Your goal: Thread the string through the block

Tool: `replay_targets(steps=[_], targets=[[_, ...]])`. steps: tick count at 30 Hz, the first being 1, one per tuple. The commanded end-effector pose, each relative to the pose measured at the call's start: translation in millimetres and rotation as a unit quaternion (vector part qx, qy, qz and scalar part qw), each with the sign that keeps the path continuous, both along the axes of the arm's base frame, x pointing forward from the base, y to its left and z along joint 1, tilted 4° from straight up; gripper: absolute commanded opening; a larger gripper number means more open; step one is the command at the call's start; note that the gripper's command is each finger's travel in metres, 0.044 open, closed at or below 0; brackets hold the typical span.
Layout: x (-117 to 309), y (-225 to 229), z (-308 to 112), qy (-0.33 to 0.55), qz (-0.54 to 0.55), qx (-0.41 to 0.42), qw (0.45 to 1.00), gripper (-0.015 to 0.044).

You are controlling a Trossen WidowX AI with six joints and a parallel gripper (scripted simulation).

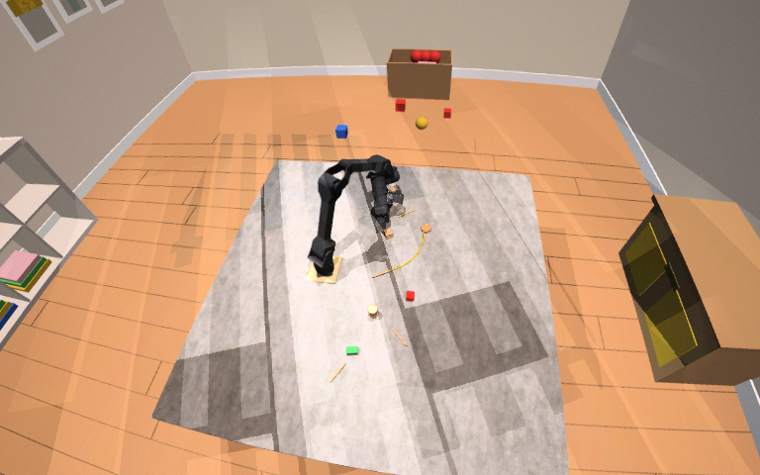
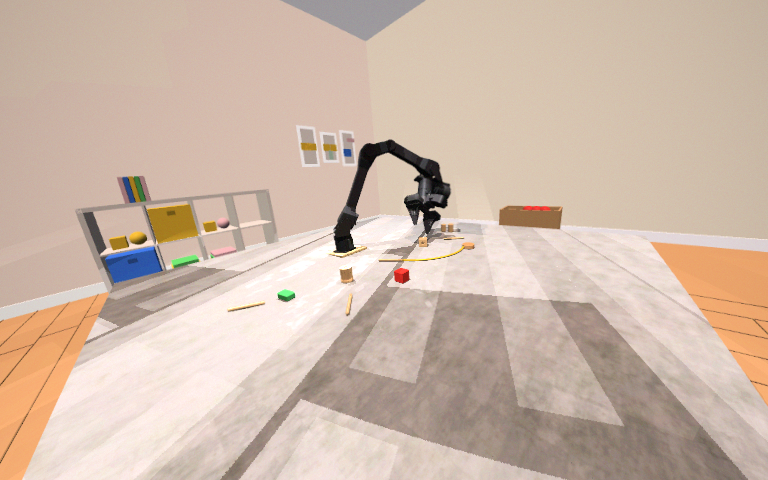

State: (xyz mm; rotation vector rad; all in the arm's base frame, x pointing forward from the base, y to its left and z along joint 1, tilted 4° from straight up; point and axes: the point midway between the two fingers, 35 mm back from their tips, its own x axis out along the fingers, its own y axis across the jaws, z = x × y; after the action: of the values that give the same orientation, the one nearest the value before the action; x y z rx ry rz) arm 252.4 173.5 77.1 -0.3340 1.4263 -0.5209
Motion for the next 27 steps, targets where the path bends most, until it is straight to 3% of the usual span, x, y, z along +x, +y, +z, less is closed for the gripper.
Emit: replay_targets(steps=[1, 13, 27], targets=[[0.2, -12.7, -1.3, 0.189, 0.294, 0.085, 0.933, 0.0440], [4.8, -19.3, -0.9, 0.268, 0.560, 0.139, 0.772, 0.0440], [11.8, -25.5, 3.5, 0.263, 0.821, 0.131, 0.489, 0.0440]])
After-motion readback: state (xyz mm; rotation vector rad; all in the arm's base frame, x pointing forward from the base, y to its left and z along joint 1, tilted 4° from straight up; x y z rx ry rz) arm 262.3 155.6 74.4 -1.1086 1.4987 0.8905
